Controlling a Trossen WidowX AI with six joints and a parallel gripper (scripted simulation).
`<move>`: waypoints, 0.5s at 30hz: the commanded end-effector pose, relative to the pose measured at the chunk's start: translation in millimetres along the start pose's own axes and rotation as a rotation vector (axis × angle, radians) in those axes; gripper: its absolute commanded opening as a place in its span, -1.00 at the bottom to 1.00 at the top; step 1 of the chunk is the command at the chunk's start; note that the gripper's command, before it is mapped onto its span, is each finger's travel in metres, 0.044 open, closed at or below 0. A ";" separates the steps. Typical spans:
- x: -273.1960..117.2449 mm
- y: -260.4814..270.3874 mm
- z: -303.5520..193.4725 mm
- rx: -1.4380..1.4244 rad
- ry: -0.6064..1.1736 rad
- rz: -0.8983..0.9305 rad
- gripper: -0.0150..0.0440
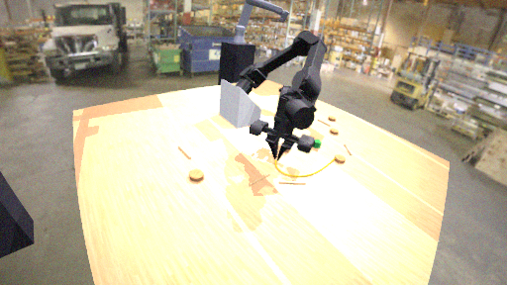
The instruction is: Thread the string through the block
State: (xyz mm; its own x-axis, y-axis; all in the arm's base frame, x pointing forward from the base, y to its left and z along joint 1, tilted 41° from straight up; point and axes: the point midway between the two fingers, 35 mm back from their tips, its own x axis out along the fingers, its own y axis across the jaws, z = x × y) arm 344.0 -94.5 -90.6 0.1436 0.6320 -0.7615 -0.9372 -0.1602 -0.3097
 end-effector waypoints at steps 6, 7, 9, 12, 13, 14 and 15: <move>0.3 0.6 12.7 0.007 -0.004 -0.005 -0.49; 0.3 0.6 13.2 0.007 -0.004 -0.005 -0.49; 0.3 0.5 13.3 0.007 -0.004 -0.005 -0.49; 0.2 0.2 13.1 0.007 -0.003 -0.005 -0.49; 0.2 0.1 13.0 0.007 -0.003 -0.005 -0.49; 0.2 0.1 12.8 0.007 -0.003 -0.005 -0.49; 0.3 0.0 12.6 0.007 -0.004 -0.005 -0.49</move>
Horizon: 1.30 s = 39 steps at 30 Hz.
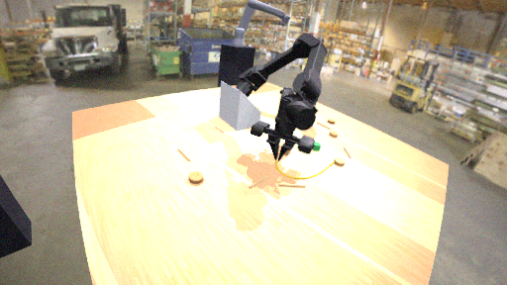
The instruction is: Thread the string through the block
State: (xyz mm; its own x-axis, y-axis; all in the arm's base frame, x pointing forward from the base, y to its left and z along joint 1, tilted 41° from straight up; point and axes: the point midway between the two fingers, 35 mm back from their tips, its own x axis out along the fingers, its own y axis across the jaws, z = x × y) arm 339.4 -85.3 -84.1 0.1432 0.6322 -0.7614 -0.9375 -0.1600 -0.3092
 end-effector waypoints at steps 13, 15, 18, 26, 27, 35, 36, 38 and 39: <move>-0.2 -1.7 6.4 0.006 -0.003 -0.005 -0.49; -0.3 -1.7 9.4 0.007 -0.003 -0.005 -0.49; -0.3 -1.6 13.1 0.007 -0.003 -0.005 -0.49; 0.1 -1.0 23.2 0.007 -0.004 -0.005 -0.49; 0.1 -1.0 24.4 0.007 -0.004 -0.005 -0.49; 0.2 -1.0 34.4 0.007 -0.004 -0.005 -0.49; 0.2 -1.1 35.6 0.007 -0.004 -0.005 -0.49; 0.2 -1.1 38.1 0.007 -0.004 -0.005 -0.49; 0.2 -1.1 39.4 0.007 -0.004 -0.005 -0.49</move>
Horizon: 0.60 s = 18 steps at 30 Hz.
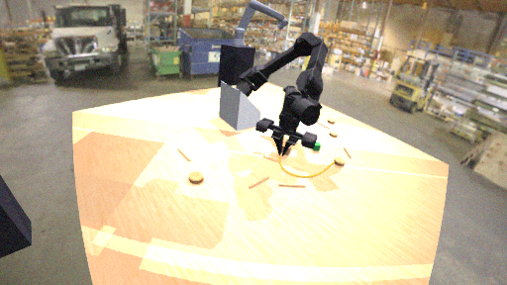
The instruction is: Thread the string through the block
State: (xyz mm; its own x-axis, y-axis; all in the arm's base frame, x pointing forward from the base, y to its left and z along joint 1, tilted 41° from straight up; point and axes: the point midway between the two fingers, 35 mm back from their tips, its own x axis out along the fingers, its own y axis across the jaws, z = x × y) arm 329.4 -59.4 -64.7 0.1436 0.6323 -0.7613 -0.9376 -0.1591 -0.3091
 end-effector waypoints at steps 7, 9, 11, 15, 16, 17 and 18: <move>0.1 -0.3 14.2 0.007 -0.005 -0.004 -0.49; 0.1 -0.3 16.7 0.007 -0.005 -0.004 -0.49; 0.1 -0.3 19.2 0.007 -0.005 -0.004 -0.49; 0.1 -0.3 22.2 0.007 -0.005 -0.004 -0.49; 0.1 -0.3 22.2 0.007 -0.005 -0.004 -0.49; 0.2 -0.2 22.2 0.007 -0.005 -0.004 -0.49; 0.2 -0.2 22.2 0.007 -0.005 -0.004 -0.49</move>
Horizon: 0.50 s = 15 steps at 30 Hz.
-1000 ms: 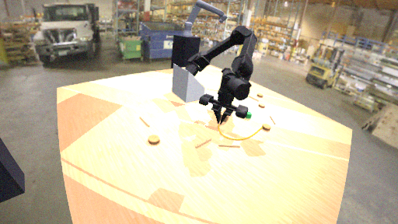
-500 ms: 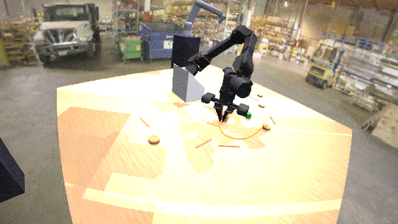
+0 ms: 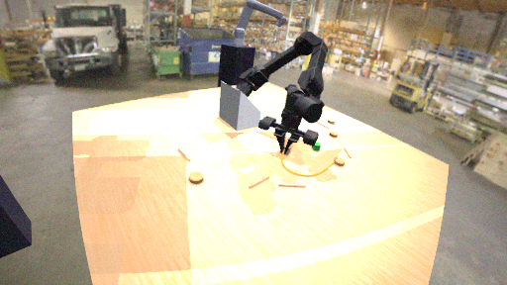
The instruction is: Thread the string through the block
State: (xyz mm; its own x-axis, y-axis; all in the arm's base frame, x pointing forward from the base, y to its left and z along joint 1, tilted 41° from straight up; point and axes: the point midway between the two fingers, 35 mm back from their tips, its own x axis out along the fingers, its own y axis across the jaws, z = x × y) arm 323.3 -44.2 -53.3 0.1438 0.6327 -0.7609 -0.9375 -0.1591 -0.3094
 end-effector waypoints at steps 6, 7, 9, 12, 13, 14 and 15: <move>-0.1 0.1 0.3 0.000 0.000 0.000 -0.08; -0.1 0.1 0.3 0.000 0.000 0.000 -0.08; -0.1 0.1 0.3 0.000 0.000 0.000 -0.08; -22.6 -1.2 -1.8 0.000 0.003 0.001 -0.08; -39.5 -1.4 -2.4 0.001 0.004 0.002 -0.08; -56.6 -0.9 -2.2 0.001 0.004 0.002 -0.08; -69.7 -0.2 -1.4 0.001 0.003 0.002 -0.08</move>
State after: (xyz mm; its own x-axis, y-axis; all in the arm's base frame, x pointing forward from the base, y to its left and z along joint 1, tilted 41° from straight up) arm 317.2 -56.8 -35.9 0.1220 0.6439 -0.7553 -0.9437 -0.1605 -0.2893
